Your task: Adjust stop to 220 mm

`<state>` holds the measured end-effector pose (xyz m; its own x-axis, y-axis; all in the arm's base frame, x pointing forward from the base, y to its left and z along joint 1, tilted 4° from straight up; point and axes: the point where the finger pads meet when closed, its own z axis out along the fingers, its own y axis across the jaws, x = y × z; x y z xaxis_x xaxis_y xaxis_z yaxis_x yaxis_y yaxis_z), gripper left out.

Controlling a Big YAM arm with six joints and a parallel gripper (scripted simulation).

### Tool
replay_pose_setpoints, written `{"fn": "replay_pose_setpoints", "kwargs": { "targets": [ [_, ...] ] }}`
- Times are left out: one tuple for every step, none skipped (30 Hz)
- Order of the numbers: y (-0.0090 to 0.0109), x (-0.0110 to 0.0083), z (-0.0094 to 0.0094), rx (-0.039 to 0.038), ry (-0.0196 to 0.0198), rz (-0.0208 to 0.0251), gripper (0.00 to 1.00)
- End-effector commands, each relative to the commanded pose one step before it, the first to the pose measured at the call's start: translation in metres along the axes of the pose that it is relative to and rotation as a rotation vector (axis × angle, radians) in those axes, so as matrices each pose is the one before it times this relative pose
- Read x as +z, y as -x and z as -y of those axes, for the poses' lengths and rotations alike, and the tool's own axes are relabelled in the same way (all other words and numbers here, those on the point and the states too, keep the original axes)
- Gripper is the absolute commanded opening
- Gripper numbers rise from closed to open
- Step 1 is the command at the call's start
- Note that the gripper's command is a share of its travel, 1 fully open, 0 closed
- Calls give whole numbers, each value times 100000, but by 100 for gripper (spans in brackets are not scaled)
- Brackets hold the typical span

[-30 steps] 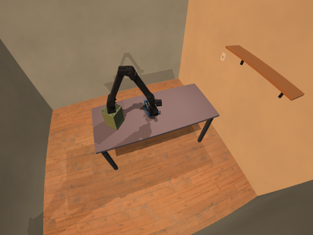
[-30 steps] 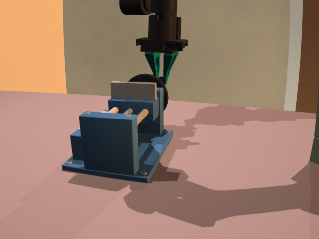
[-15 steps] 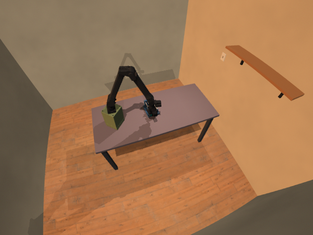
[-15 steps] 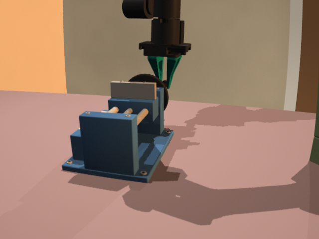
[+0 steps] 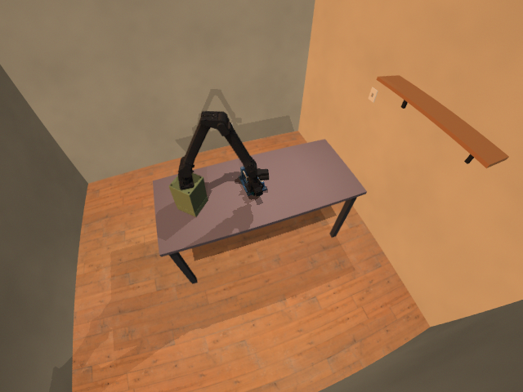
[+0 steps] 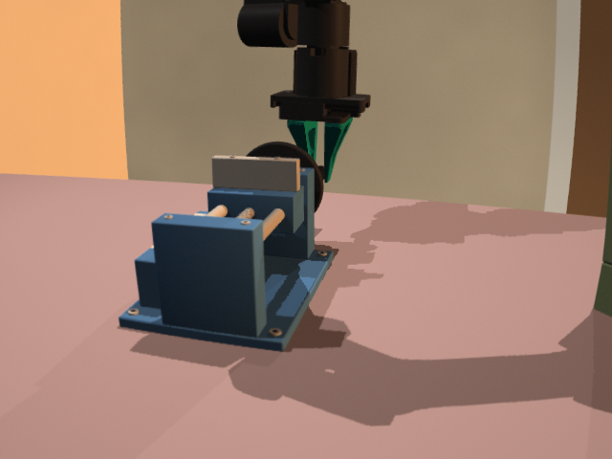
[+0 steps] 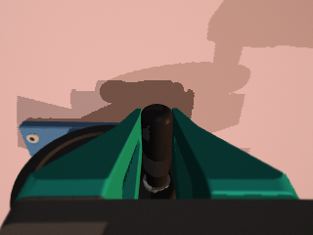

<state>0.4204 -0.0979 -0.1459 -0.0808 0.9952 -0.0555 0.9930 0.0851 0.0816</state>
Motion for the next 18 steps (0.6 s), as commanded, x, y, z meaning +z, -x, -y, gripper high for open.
{"fn": "replay_pose_setpoints", "kwargs": {
  "targets": [
    [567, 1248, 1542, 103, -4158, 85, 6],
    [0, 0, 0, 0, 0, 0, 6],
    [0, 0, 0, 0, 0, 0, 6],
    [-15, 51, 32, 0, 11, 4, 6],
    [155, -6, -486, 44, 1030, 339, 6],
    [218, 17, -693, 65, 1520, 500, 6],
    [225, 35, -728, 52, 1212, 398, 6],
    [55, 181, -238, 12, 279, 90, 6],
    [-7, 247, -64, -1, -20, -8, 6],
    [-8, 257, -65, -1, -20, -8, 6],
    [-9, 249, -61, -1, -20, -8, 6],
    [-8, 223, -53, 40, -18, -7, 6],
    [-7, 183, -43, 104, -14, -6, 6],
    [-5, 133, -30, 75, -10, -4, 6],
    [-21, 92, 35, 42, -94, -31, 6],
    [-329, 224, 983, -50, -1631, -527, 6],
    [-176, 110, 531, -35, -876, -283, 6],
    [-20, 10, 56, 4, -163, -53, 6]
  ]
}}
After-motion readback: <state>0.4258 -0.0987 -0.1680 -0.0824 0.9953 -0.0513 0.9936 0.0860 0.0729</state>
